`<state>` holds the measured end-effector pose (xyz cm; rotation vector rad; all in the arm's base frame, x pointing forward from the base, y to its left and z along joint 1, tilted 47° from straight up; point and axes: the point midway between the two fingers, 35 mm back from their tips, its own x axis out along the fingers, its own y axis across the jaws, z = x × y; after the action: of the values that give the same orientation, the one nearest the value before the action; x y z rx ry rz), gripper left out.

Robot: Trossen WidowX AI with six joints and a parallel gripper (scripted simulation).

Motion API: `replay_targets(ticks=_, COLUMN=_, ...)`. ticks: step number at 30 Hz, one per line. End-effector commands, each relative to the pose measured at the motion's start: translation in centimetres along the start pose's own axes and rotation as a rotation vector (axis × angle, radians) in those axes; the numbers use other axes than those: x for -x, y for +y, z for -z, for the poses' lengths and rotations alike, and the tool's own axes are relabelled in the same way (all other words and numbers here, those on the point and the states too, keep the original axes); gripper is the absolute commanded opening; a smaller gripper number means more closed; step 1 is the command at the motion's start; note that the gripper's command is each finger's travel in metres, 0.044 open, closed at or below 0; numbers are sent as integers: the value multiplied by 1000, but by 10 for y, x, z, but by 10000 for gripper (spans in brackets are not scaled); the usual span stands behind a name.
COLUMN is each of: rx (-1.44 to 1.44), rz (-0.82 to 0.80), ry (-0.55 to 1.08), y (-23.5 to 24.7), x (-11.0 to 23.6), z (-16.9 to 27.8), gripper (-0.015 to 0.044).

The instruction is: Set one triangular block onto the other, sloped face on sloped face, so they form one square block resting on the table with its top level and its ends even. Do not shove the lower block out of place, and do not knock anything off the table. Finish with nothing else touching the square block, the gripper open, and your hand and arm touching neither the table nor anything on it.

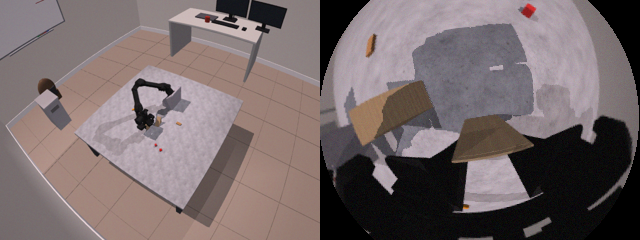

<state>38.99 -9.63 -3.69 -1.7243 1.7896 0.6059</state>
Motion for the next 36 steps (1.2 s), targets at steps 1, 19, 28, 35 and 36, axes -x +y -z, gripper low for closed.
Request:
replay_targets(ticks=1, rx=0, rz=0, ry=0, y=0, x=0, z=0, gripper=131)
replay_targets(ticks=19, rx=0, rz=0, ry=0, y=0, x=0, z=0, gripper=440)
replay_targets(ticks=28, rx=0, rz=0, ry=-3, y=0, x=60, z=0, gripper=440)
replay_targets(ticks=35, rx=0, rz=23, ry=-3, y=-4, x=61, z=-2, gripper=440)
replay_targets(ticks=36, rx=1, rz=17, ry=4, y=-3, x=61, z=-3, gripper=440)
